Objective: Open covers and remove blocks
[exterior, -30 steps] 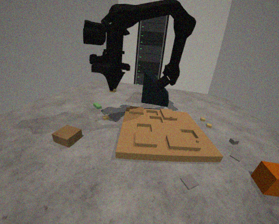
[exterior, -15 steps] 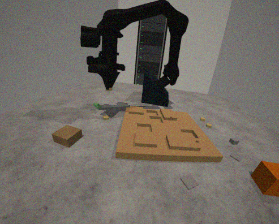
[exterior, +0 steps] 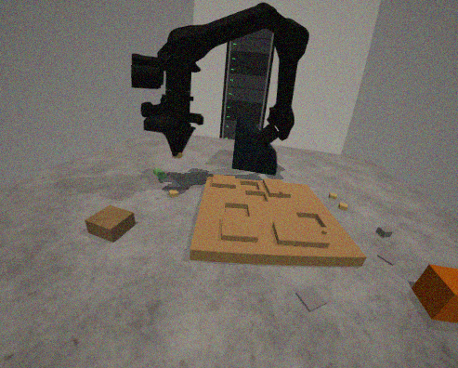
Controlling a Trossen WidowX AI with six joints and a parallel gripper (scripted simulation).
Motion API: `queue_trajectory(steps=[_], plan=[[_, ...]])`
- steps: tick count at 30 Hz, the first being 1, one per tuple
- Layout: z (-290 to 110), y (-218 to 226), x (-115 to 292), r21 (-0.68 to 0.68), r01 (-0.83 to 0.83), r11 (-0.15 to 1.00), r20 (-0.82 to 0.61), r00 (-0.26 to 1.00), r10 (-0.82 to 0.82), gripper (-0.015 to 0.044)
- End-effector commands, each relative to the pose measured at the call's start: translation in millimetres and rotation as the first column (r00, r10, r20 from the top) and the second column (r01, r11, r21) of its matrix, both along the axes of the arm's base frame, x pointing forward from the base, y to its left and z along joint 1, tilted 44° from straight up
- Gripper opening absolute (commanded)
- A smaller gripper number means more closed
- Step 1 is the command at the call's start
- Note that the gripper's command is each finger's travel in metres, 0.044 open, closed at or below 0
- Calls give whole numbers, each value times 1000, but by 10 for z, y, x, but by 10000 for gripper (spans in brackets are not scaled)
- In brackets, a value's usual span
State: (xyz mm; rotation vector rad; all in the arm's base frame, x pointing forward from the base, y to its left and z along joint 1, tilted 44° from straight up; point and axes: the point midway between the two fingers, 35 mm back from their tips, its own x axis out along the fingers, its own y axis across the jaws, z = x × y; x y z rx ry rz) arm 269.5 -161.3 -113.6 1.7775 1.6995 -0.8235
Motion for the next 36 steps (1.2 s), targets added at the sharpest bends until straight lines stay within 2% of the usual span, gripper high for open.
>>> queue_trajectory(steps=[1, 36], plan=[[-64, 68, -6, 9, 3, 1000, -6, 1000, -3, 80], [-479, 469, -6, 12, 3, 1000, -4, 1000, -2, 80]])
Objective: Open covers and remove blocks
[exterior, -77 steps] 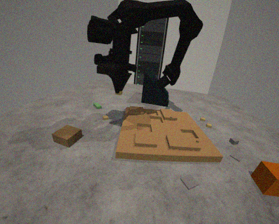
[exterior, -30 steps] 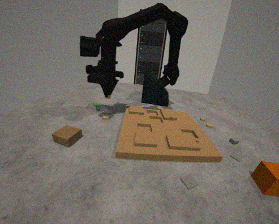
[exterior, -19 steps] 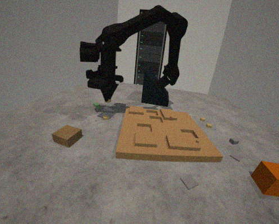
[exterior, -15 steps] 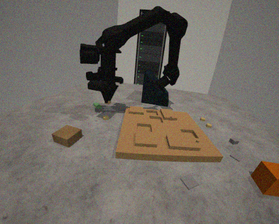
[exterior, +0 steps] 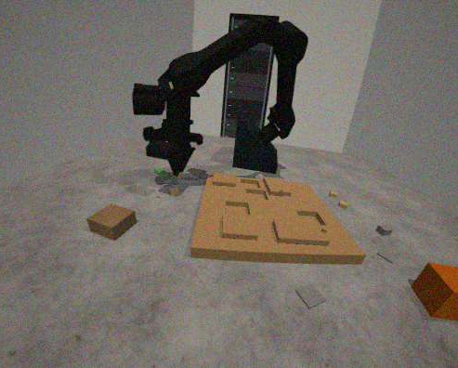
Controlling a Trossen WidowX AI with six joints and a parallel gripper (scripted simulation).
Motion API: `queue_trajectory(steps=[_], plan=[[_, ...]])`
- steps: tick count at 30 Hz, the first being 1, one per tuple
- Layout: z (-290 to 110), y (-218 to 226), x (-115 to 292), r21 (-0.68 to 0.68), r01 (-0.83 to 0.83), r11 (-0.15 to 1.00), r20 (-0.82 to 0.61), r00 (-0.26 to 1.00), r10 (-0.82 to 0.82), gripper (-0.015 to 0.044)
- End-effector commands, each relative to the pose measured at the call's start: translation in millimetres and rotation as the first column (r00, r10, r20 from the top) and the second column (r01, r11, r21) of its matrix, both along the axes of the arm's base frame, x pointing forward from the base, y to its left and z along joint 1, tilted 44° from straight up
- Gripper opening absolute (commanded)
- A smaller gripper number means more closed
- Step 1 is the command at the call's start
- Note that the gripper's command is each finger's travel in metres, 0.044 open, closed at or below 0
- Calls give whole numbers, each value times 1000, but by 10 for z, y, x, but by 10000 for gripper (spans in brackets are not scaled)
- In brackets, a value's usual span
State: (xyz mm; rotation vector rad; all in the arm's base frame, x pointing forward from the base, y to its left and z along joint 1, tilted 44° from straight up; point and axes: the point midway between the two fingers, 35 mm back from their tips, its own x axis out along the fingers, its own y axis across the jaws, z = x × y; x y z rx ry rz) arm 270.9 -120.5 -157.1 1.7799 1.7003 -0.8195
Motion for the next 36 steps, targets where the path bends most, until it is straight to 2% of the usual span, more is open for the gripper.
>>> queue_trajectory(steps=[1, 15, 29, 36], plan=[[-54, 73, -22, 9, 2, 1000, -6, 1000, -2, 80], [-165, 197, -40, 11, 2, 1000, -6, 1000, -2, 80], [-134, 153, -25, 5, -2, 1000, -2, 1000, 2, 440], [16, 1, -17, 4, 0, 1000, -4, 1000, 0, 440]])
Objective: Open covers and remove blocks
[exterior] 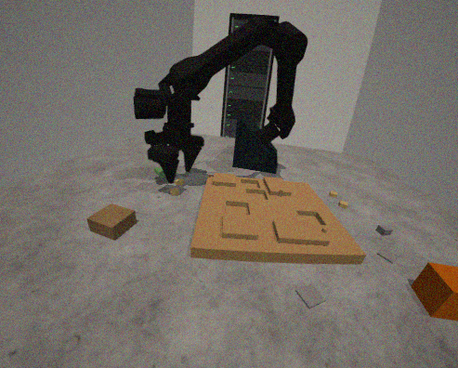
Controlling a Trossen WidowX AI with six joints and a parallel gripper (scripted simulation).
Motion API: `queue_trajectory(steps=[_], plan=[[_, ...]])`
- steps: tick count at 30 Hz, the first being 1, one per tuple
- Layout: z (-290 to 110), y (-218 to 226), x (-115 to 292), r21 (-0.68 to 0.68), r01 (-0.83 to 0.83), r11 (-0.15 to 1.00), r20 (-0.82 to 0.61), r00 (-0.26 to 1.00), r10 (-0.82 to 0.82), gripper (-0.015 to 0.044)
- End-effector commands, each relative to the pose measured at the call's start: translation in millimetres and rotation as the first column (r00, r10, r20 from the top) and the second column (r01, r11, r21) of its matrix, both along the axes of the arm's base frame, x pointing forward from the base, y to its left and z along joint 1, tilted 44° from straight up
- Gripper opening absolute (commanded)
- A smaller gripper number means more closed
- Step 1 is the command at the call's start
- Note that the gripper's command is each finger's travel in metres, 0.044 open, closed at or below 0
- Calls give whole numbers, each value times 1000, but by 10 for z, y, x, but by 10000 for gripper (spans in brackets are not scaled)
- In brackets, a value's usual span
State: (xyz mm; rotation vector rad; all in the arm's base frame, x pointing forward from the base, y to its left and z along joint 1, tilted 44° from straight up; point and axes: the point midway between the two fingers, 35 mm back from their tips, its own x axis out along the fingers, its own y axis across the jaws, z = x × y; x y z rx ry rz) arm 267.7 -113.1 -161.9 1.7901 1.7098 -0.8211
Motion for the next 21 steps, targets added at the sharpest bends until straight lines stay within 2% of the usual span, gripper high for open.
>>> queue_trajectory(steps=[1, 18, 21], plan=[[87, -95, 15, -7, -4, 1000, 4, 1000, 4, 440], [464, -424, -21, -3, -2, 1000, 0, 1000, 2, 440], [460, -495, 97, -70, 4, 998, 64, 998, 1, 440]])
